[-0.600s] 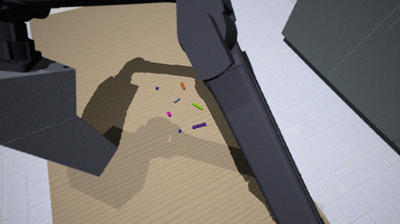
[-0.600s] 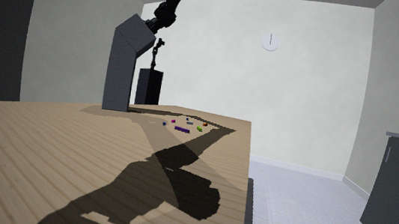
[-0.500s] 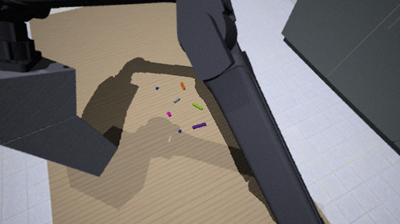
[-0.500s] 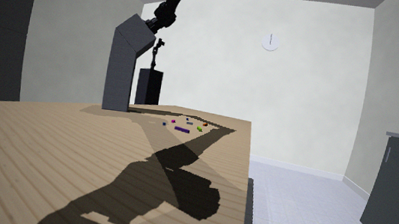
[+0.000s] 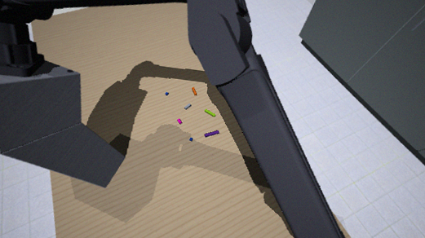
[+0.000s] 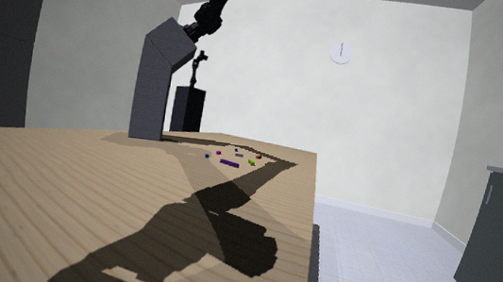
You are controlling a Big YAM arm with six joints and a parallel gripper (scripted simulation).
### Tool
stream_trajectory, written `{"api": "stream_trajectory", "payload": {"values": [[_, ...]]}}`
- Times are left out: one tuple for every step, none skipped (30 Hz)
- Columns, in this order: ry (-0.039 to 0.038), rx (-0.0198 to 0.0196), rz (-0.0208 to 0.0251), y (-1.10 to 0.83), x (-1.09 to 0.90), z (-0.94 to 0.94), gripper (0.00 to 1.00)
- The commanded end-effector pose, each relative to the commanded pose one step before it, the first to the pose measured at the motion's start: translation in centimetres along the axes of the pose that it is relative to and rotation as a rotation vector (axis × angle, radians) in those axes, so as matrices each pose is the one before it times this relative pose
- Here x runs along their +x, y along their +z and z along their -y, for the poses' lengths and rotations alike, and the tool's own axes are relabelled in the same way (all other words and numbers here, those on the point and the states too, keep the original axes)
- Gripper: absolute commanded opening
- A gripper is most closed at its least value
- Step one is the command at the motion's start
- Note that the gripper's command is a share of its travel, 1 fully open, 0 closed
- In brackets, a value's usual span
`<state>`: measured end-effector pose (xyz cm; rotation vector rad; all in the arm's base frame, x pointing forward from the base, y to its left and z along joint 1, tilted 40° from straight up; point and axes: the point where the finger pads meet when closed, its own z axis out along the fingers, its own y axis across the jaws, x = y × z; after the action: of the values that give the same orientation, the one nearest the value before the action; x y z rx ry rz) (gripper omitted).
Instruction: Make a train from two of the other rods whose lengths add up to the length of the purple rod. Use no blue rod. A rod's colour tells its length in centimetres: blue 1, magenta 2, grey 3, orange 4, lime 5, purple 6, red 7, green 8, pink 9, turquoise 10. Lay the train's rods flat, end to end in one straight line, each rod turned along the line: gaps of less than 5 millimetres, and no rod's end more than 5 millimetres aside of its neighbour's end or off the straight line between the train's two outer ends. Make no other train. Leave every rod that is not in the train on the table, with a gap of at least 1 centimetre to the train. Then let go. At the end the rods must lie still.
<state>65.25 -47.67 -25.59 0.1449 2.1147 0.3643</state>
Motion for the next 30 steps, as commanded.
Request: {"api": "stream_trajectory", "payload": {"values": [[-0.02958, 0.01688, 0.03122, -1.018, -2.721, 0.835, 1.0], [-0.01313, -0.00962, -0.00287, 0.488, -0.408, -1.011, 1.0], [-0.02222, -0.00165, 0.00624, 0.245, -0.839, -0.489, 1.0], [-0.00399, -0.00155, -0.00319, 0.166, 0.041, -0.351, 1.0], [-0.00567, -0.00343, -0.00409, 0.231, 0.05, -0.519, 1.0], [-0.00753, -0.00455, -0.0054, 0.299, 0.065, -0.689, 1.0], [-0.00953, -0.00575, -0.00678, 0.368, 0.081, -0.872, 1.0], [-0.01163, -0.00701, -0.0082, 0.432, 0.095, -1.063, 1.0], [-0.0138, -0.00831, -0.00963, 0.489, 0.108, -1.26, 1.0], [0.0, 0.0, 0.0, 0.0, 0.0, 0.0, 1.0], [-0.01601, -0.00961, -0.01103, 0.536, 0.118, -1.458, 1.0], [0.0, 0.0, 0.0, 0.0, 0.0, 0.0, 1.0], [-0.01822, -0.01091, -0.01236, 0.571, 0.125, -1.655, 1.0], [0.0, 0.0, 0.0, 0.0, 0.0, 0.0, 1.0], [0.0, 0.0, 0.0, 0.0, 0.0, 0.0, 1.0], [0.0, 0.0, 0.0, 0.0, 0.0, 0.0, 1.0], [-0.02041, -0.01218, -0.01362, 0.591, 0.128, -1.846, 1.0], [-0.02255, -0.0134, -0.01476, 0.596, 0.128, -2.029, 1.0], [-0.0246, -0.01456, -0.01578, 0.584, 0.123, -2.2, 1.0], [-0.02654, -0.01563, -0.01665, 0.458, 0.355, -1.971, 1.0], [0.0, 0.0, 0.0, 0.099, -0.252, -0.376, 1.0], [-0.02835, -0.01659, -0.01737, 0.46, 0.231, -2.3, 1.0], [0.0, 0.0, 0.0, 0.052, -0.134, -0.188, 1.0], [-0.02998, -0.01743, -0.01791, 0.454, 0.089, -2.608, 1.0], [0.0, 0.0, 0.0, 0.0, 0.0, 0.0, 1.0], [-0.03141, -0.01814, -0.01827, 0.385, 0.072, -2.701, 1.0], [0.0, 0.0, 0.0, 0.0, 0.0, 0.0, 1.0], [-0.03262, -0.0187, -0.01846, 0.306, 0.054, -2.768, 1.0], [0.0, 0.0, 0.0, 0.0, 0.0, 0.0, 1.0], [-0.03358, -0.01909, -0.01848, 0.22, 0.036, -2.808, 1.0]]}}
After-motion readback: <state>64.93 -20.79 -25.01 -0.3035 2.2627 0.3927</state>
